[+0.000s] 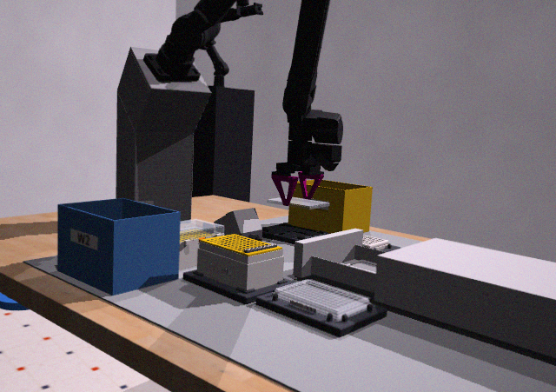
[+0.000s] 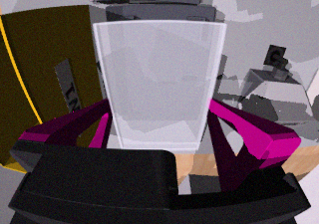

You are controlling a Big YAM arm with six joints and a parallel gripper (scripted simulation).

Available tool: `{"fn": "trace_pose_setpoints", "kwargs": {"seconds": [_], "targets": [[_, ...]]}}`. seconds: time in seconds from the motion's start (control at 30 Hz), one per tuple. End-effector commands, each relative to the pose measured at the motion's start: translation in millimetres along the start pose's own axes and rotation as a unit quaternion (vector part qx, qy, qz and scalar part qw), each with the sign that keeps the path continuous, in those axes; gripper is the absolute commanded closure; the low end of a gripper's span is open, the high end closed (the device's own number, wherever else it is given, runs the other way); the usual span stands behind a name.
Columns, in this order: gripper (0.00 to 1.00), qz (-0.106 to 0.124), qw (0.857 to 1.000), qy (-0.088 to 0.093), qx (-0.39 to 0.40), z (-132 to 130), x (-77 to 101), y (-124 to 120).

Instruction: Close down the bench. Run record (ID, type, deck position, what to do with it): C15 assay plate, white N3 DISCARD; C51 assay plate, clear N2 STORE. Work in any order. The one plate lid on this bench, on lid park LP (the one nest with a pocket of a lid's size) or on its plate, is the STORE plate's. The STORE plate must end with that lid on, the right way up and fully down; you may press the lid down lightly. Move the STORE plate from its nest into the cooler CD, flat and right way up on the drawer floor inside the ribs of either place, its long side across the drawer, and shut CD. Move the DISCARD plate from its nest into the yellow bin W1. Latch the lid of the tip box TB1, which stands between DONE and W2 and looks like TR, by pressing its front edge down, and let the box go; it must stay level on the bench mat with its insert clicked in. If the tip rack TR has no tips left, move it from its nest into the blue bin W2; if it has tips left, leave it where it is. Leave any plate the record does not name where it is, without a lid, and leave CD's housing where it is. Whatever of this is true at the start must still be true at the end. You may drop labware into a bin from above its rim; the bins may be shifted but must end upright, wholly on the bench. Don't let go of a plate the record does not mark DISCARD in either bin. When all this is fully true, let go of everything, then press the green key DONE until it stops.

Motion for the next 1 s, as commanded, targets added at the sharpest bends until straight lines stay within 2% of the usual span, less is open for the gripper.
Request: {"fn": "trace_pose_setpoints", "kwargs": {"seconds": [0.0, 0.97], "targets": [[1.0, 0.0, 1.0, 0.004, 0.0, 3.3, 14.9, -4.5], [1.0, -0.002, 1.0, 0.005, -0.001, 3.4, 47.4, -2.8]]}}
Point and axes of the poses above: the point where the finger pads meet when closed, its own x axis back along the fingers, its own z axis across the jaws, y = z × x, the point moved 4 cm from there along x, back along the fingers, and after that the axes turned 10 degrees about x, right-handed, at the moved point
